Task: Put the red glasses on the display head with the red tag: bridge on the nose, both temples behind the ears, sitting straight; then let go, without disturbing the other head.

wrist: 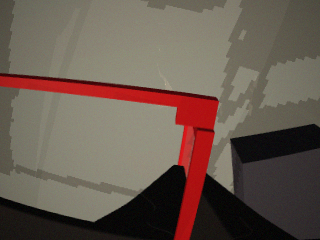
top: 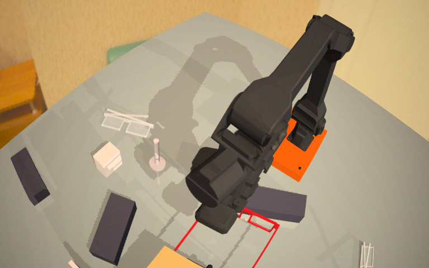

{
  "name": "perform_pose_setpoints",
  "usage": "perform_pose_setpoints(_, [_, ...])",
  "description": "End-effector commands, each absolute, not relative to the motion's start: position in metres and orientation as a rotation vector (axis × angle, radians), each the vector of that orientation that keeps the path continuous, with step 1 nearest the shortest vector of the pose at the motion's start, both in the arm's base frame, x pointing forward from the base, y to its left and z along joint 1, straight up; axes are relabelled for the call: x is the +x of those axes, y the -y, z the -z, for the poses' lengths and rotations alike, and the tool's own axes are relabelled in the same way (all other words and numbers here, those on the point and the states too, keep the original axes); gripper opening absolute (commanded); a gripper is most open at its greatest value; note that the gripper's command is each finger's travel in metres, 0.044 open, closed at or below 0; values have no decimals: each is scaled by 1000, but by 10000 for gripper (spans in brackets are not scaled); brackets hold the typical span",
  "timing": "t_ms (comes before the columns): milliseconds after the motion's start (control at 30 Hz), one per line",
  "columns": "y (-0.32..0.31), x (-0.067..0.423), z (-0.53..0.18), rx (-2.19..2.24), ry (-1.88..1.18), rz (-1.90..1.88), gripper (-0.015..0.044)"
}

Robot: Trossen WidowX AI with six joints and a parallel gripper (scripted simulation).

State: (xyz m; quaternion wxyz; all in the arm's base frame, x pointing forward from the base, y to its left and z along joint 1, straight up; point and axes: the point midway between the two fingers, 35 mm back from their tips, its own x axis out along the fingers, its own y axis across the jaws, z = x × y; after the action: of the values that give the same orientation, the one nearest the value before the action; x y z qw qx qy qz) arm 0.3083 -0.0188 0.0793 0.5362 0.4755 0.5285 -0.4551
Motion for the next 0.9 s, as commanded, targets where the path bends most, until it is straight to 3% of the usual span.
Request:
perform_pose_setpoints(0, [17, 316, -81, 1137, -1257, 1084, 0])
perform_pose_setpoints(867, [13, 347, -82, 1138, -1255, 1082, 0])
